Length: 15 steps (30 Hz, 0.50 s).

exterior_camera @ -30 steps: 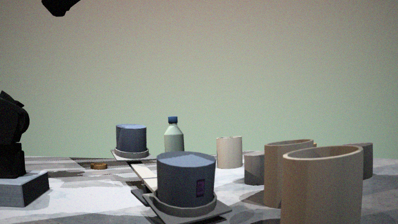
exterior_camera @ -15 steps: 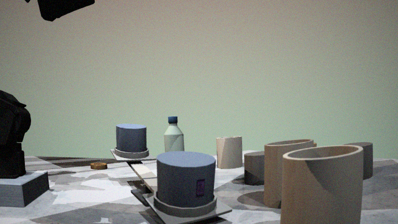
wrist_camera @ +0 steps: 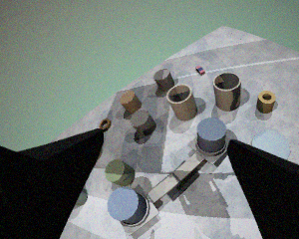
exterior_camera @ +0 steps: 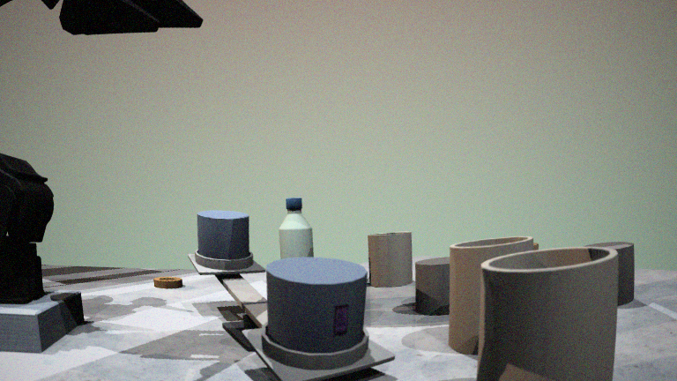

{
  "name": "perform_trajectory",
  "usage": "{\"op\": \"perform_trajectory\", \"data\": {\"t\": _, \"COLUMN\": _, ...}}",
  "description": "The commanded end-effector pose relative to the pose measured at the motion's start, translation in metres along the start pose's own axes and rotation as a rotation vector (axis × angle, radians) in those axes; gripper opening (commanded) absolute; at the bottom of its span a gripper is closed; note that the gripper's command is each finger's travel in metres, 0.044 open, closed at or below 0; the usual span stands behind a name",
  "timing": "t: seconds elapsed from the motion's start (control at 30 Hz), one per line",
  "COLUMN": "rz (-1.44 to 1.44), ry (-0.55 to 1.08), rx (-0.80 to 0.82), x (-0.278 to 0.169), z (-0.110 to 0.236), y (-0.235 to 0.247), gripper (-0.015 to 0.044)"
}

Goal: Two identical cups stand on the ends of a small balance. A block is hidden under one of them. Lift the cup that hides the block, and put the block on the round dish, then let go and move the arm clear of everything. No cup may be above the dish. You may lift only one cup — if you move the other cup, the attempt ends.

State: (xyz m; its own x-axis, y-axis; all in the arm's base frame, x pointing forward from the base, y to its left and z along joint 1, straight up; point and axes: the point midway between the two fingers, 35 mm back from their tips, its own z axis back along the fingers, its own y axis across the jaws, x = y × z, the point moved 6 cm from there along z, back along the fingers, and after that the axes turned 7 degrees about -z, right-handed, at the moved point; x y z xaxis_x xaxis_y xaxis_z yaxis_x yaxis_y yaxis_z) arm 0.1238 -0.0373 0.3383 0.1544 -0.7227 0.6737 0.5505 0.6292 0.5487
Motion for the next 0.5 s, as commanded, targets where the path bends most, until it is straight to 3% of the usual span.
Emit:
{"op": "perform_trajectory", "data": {"t": 0.0, "rz": 0.105, "ry": 0.060, "rx": -0.018, "x": -0.007, "z": -0.009, "y": -0.006, "gripper": 0.0440}}
{"op": "perform_trajectory", "data": {"t": 0.47, "rz": 0.503, "ry": 0.261, "rx": 0.032, "x": -0.026, "z": -0.028, "y": -0.027, "gripper": 0.0440}}
